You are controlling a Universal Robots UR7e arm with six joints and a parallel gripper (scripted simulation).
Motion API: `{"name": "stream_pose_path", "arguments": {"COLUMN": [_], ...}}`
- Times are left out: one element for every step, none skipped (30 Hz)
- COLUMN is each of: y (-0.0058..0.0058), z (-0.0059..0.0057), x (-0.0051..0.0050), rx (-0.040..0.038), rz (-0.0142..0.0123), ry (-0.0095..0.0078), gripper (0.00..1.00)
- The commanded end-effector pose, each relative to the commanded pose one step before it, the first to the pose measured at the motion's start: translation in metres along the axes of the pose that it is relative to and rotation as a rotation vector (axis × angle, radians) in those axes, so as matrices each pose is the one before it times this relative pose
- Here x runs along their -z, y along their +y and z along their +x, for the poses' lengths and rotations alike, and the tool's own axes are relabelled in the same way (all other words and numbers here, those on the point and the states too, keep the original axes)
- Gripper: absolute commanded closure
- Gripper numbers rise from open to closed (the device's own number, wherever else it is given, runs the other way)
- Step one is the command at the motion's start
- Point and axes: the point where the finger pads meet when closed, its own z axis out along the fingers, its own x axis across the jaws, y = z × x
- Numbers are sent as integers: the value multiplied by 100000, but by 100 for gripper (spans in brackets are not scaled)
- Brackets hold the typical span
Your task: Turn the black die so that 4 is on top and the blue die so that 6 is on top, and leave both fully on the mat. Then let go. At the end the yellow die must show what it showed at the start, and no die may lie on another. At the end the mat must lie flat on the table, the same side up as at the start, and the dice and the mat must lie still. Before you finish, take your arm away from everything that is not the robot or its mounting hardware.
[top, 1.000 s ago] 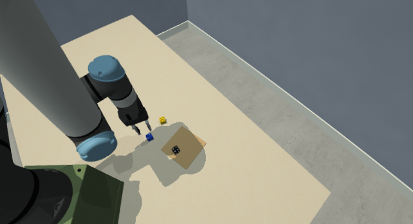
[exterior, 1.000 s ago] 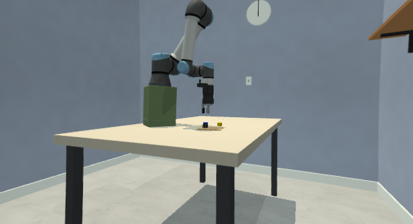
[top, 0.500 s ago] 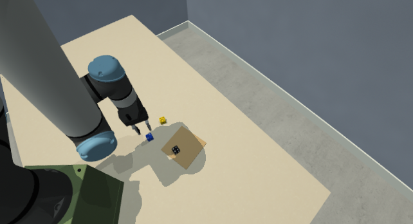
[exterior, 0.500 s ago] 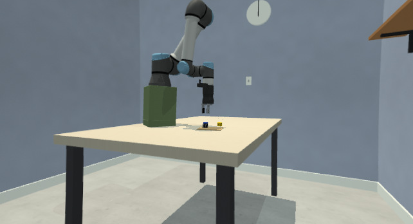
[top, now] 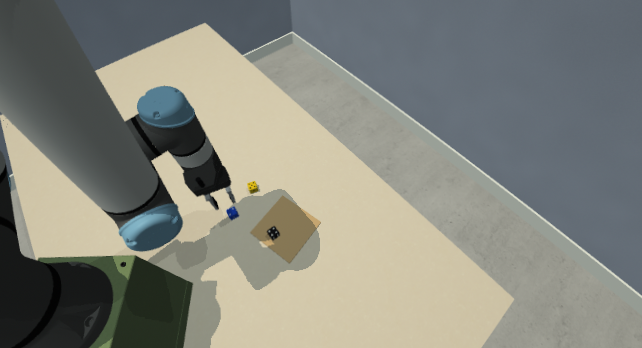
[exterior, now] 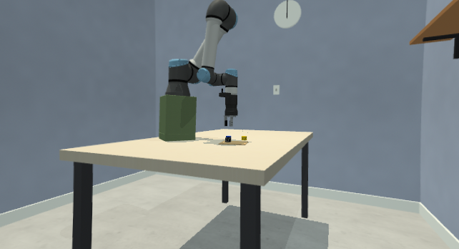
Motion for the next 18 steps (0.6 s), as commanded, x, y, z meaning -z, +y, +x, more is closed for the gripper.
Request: {"name": "stream_pose_path", "arguments": {"y": [9, 0, 0, 0, 0, 0, 0, 0, 0, 0, 0, 0, 0, 0, 0, 0, 0, 0], "z": [-26, 0, 1, 0, -1, 0, 0, 1, -1, 0, 0, 0, 0, 1, -1, 0, 1, -1], "x": [-168, -67, -75, -83, -92, -99, -107, -114, -121, -128, 0, 0, -134, -139, -144, -149, -153, -156], "rx": [0, 0, 0, 0, 0, 0, 0, 0, 0, 0, 0, 0, 0, 0, 0, 0, 0, 0], "rz": [-31, 0, 0, 0, 0, 0, 0, 0, 0, 0, 0, 0, 0, 0, 0, 0, 0, 0], "ry": [-87, -1, -1, -1, 0, 0, 0, 0, 0, 0, 0, 0, 0, 0, 0, 0, 0, 0], "gripper": [21, 21, 21, 21, 21, 21, 21, 21, 21, 21, 21, 21, 21, 21, 21, 21, 21, 21]}}
